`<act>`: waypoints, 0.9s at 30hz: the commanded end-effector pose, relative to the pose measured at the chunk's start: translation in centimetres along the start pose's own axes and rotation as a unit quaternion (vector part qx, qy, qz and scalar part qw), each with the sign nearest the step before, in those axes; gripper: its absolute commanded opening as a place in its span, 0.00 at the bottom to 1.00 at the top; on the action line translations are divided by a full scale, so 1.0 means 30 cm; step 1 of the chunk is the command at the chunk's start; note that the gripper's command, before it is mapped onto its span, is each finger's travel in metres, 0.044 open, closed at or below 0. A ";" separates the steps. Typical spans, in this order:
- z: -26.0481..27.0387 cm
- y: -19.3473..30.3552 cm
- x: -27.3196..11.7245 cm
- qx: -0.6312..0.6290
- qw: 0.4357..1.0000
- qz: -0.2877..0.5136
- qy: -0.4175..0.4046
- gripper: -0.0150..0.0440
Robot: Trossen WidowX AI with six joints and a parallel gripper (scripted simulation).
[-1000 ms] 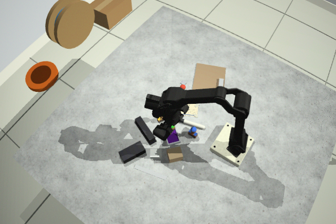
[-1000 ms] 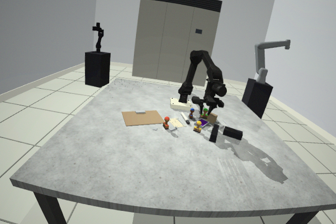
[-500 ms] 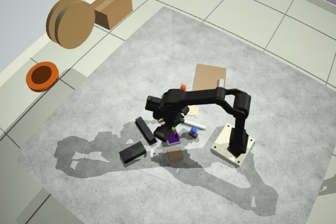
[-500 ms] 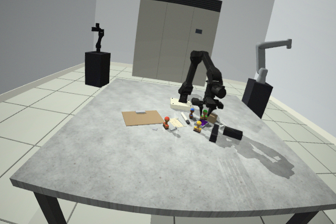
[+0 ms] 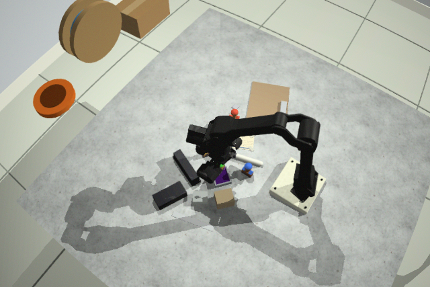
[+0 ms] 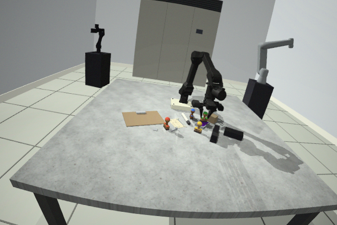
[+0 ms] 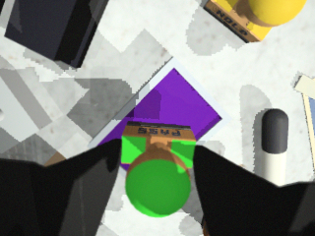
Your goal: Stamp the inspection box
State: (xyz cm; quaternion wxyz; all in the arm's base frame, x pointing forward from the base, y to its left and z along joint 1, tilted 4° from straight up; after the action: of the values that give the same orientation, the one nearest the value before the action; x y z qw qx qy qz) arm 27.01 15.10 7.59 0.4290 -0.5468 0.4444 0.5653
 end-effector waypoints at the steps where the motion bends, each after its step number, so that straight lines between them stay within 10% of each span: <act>1: 0.000 0.005 0.018 0.001 1.000 0.005 0.000 0.25; 27: -0.001 0.007 0.045 0.000 1.000 0.005 0.000 0.25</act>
State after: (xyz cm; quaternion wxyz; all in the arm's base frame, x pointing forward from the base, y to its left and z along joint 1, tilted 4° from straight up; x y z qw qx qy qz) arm 26.79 15.00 6.47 0.4267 -0.5459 0.4463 0.5663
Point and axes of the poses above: the point midway between the two fingers, 35 mm back from their tips, its own x axis out along the fingers, its own z axis across the jaws, y = z × x, the point moved 3 cm from there along -x, back along the fingers, and after that the axes turned 3 degrees about -x, right-handed, at the moved point
